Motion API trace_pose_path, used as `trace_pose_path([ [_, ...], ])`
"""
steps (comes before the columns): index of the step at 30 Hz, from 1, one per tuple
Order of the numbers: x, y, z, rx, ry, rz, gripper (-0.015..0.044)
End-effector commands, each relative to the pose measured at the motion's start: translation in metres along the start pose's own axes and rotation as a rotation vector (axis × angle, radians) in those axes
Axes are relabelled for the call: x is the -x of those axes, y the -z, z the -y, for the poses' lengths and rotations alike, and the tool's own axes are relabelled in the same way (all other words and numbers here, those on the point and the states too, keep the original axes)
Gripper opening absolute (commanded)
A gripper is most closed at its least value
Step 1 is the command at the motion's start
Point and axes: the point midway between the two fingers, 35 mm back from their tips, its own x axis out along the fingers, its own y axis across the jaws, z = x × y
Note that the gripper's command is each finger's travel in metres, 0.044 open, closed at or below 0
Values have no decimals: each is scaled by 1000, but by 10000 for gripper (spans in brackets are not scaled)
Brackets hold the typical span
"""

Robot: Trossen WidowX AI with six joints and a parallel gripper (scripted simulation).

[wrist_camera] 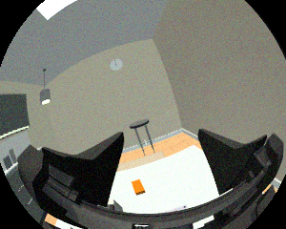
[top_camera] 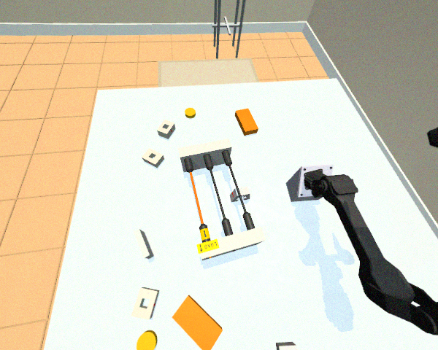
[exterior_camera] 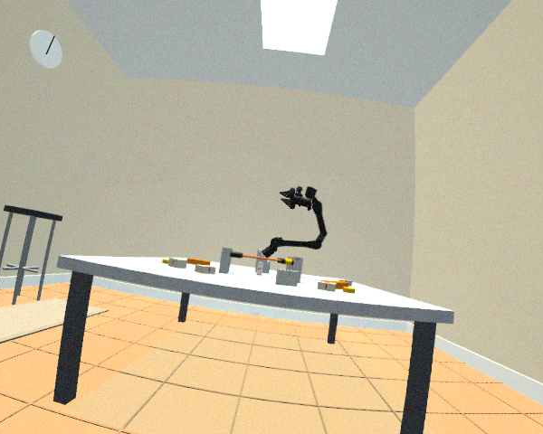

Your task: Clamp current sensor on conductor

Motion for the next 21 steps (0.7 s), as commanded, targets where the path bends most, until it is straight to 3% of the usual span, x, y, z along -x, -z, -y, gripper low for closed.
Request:
trace_pose_path([
  [1, -1, 0, -2, 5, -8, 2, 426],
  [11, 4, 25, -132, 275, -499, 104, 440],
  [21, 83, 98, -239, 491, -1056, 205, 440],
])
